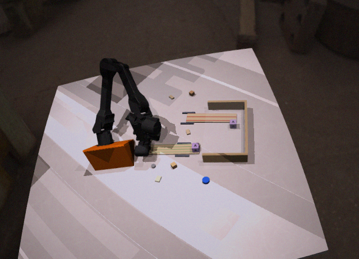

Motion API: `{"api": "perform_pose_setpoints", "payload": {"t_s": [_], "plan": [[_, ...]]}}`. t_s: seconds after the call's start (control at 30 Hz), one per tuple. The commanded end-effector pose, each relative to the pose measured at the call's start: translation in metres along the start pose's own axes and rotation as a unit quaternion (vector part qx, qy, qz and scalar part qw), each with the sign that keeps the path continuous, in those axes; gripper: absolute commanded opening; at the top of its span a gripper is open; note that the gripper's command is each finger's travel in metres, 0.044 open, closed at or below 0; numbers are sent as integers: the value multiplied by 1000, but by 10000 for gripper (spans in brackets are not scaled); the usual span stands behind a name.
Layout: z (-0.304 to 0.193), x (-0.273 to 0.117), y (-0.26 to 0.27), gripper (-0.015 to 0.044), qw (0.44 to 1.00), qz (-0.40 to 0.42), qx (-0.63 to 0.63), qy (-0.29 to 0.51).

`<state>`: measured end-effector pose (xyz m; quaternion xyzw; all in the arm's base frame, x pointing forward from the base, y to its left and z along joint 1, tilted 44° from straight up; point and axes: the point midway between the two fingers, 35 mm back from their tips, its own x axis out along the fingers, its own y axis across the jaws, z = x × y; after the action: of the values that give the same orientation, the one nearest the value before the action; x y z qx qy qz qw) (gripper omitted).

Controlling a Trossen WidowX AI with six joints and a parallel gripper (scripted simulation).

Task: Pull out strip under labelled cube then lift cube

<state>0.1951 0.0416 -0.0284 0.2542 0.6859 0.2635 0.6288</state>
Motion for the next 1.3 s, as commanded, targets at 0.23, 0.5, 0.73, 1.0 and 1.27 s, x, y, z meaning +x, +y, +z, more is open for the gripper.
{"api": "perform_pose_setpoints", "payload": {"t_s": [0.23,0.5,0.73,1.0,1.27], "plan": [[-14,5,1,0,1000,0,3,17],[-14,5,1,0,1000,0,3,17],[-14,5,1,0,1000,0,3,17],[-14,5,1,0,1000,0,3,17],[-2,-39,0,0,1000,-1,3,16]]}}
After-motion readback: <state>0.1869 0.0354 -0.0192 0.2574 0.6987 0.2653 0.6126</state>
